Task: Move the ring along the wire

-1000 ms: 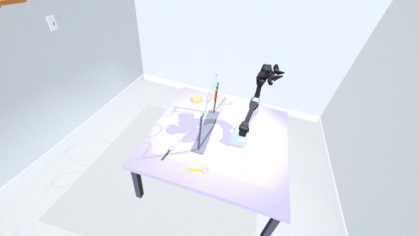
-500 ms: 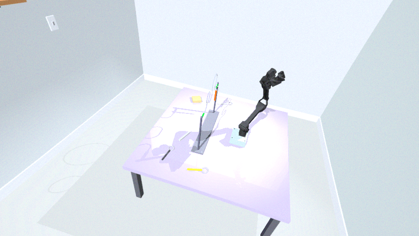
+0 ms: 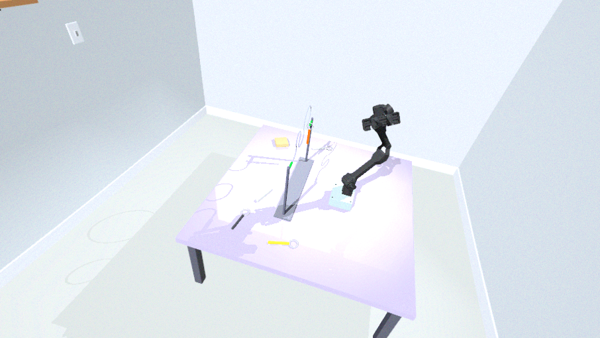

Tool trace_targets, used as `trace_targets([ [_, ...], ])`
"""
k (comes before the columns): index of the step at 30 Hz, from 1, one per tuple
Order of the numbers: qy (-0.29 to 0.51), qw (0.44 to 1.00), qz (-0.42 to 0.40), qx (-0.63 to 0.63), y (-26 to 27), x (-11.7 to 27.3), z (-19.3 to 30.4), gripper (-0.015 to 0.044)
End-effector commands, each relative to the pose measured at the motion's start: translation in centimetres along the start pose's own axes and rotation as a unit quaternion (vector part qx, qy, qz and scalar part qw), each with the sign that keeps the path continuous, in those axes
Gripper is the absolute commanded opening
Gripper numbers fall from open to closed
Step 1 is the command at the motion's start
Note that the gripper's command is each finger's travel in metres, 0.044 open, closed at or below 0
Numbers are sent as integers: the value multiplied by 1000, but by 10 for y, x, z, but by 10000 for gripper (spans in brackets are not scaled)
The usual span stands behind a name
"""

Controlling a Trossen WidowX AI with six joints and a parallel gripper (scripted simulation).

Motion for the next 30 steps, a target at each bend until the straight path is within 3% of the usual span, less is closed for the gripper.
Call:
trace_targets([
  [1, -6, 997, 63, 44, -31, -10, 6, 160],
  [16, -9, 949, 256, 181, -127, -4, 12, 160],
  [30, 11, 842, 443, 307, -208, 57, 4, 160],
])
Point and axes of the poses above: the point midway between the two fingers, 35 mm back from their tips, its own x axis back along the fingers, its own y axis across the jaws, z = x × y, the point moved 7 cm from there along x, back along the fingers, and after that the axes turned 13 degrees about x, right-handed, at the moved point
